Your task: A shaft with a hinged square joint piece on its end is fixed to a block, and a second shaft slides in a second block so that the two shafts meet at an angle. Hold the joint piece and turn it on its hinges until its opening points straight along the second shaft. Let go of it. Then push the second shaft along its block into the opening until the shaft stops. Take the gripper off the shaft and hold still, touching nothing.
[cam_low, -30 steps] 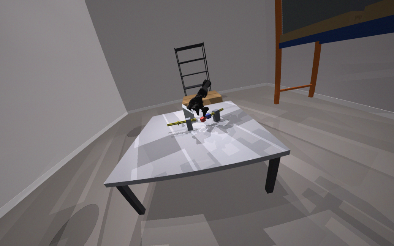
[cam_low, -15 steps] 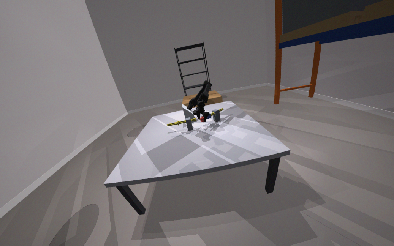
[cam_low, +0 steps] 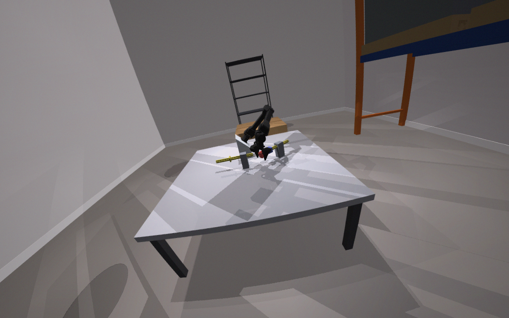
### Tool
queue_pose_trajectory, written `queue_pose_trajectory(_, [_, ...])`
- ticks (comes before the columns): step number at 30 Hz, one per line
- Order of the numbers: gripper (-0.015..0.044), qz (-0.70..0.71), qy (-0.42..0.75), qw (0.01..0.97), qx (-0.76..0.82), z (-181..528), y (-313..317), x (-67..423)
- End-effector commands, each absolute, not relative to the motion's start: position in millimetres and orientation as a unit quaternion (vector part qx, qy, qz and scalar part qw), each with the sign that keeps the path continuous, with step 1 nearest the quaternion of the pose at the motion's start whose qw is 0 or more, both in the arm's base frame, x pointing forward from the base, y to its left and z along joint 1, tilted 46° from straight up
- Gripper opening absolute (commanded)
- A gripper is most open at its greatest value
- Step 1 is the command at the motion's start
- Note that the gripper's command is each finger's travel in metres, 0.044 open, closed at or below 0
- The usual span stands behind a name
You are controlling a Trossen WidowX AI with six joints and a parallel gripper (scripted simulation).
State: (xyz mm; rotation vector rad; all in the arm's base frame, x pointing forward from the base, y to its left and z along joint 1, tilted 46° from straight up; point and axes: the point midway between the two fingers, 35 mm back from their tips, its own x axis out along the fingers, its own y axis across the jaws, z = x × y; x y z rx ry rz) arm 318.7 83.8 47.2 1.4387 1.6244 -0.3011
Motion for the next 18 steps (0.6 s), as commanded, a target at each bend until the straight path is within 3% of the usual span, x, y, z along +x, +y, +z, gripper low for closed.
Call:
queue_pose_trajectory(1, [0.0440, -0.123, 0.660, 0.455, 0.585, 41.4, 88.7, 318.4])
queue_pose_trajectory(3, [0.0440, -0.123, 0.660, 0.455, 0.585, 40.6, 89.4, 318.4])
queue_pose_trajectory(13, [0.0182, -0.123, 0.660, 0.455, 0.585, 40.6, 89.4, 318.4])
queue_pose_trajectory(18, [0.0182, -0.123, 0.660, 0.455, 0.585, 40.6, 89.4, 318.4])
